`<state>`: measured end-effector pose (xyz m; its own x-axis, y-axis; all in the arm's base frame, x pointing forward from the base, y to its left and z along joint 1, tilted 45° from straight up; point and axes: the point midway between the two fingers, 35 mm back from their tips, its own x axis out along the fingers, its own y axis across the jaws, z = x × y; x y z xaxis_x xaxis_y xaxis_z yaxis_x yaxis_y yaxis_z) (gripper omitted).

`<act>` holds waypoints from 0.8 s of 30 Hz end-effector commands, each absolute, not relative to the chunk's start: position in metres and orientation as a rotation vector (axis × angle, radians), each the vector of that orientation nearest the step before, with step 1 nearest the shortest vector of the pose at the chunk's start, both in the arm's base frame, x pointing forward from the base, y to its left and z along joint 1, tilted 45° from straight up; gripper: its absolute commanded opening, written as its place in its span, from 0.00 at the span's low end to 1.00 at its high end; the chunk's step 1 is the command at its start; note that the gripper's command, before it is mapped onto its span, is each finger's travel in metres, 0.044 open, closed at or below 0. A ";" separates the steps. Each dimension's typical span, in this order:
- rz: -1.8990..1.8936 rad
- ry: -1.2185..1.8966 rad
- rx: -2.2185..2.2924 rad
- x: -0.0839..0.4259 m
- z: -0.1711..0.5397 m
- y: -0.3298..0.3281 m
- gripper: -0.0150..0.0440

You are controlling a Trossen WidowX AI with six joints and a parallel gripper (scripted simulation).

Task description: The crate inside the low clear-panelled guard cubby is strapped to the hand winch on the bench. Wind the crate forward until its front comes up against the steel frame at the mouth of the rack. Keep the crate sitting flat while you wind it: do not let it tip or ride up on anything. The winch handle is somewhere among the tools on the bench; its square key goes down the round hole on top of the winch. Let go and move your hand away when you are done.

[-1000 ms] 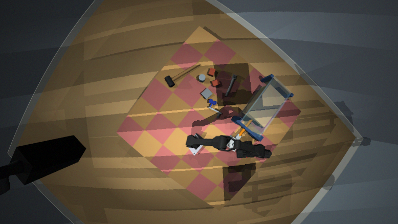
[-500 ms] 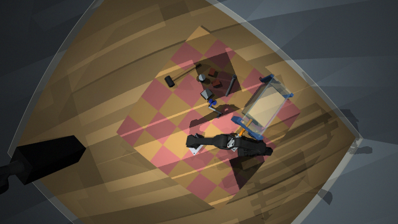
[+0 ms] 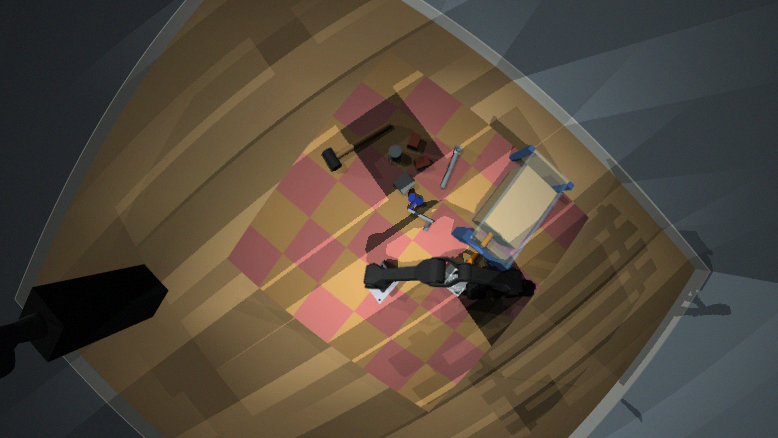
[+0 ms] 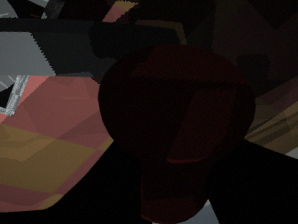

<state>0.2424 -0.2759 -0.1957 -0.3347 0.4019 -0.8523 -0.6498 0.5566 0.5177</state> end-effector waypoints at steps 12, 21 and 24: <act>1.084 1.555 -0.203 0.264 -0.186 -0.262 0.25; 1.085 1.554 -0.203 0.271 -0.181 -0.255 0.25; 1.085 1.554 -0.203 0.273 -0.179 -0.253 0.25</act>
<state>0.2608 -0.2658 -0.1859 -0.3318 0.3981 -0.8552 -0.6463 0.5644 0.5135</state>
